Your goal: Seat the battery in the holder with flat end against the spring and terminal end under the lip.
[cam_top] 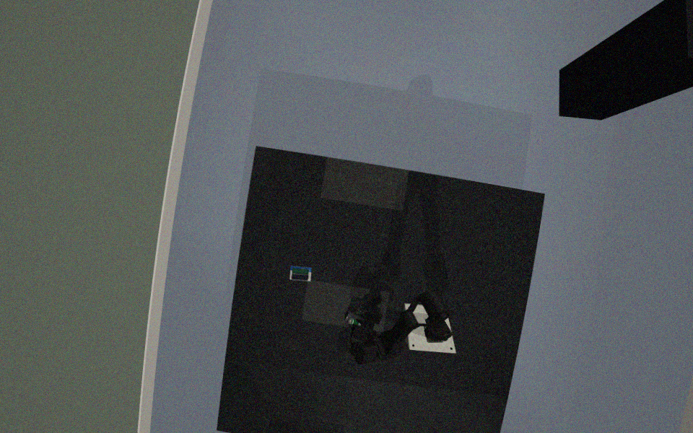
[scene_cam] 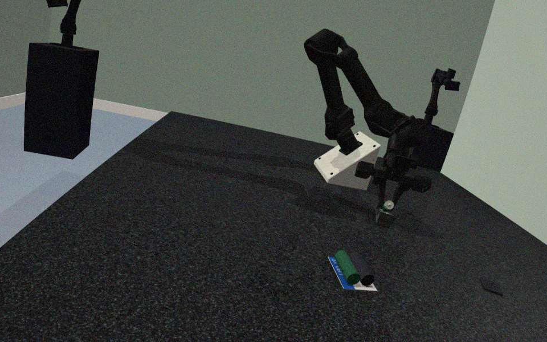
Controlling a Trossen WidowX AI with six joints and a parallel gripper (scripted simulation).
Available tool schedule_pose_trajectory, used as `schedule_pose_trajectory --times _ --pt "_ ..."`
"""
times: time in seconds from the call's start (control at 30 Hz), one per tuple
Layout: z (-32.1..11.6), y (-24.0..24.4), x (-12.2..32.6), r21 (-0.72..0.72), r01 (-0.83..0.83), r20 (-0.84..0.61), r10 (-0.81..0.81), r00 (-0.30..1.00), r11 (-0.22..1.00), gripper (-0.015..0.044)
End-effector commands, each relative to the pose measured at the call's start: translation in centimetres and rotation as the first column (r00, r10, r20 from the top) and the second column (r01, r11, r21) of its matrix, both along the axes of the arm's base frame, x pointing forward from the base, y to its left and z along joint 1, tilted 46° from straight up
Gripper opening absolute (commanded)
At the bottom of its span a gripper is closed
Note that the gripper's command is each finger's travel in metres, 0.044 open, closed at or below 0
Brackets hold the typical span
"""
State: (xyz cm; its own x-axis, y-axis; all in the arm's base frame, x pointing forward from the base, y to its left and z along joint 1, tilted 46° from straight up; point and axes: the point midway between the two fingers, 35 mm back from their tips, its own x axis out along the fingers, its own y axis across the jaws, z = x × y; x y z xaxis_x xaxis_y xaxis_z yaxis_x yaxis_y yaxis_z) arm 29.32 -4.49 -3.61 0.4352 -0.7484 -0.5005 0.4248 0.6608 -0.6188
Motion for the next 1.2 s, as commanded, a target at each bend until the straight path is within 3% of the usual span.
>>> schedule_pose_trajectory --times 0.0,1.17 --pt "-0.2 0.0 -0.6 0.0 0.0 -0.004 0.0 1.0 1.0 0.0069" --pt "-1.2 0.1 0.1 0.075 0.074 -0.09 -0.067 0.994 0.994 0.0069"
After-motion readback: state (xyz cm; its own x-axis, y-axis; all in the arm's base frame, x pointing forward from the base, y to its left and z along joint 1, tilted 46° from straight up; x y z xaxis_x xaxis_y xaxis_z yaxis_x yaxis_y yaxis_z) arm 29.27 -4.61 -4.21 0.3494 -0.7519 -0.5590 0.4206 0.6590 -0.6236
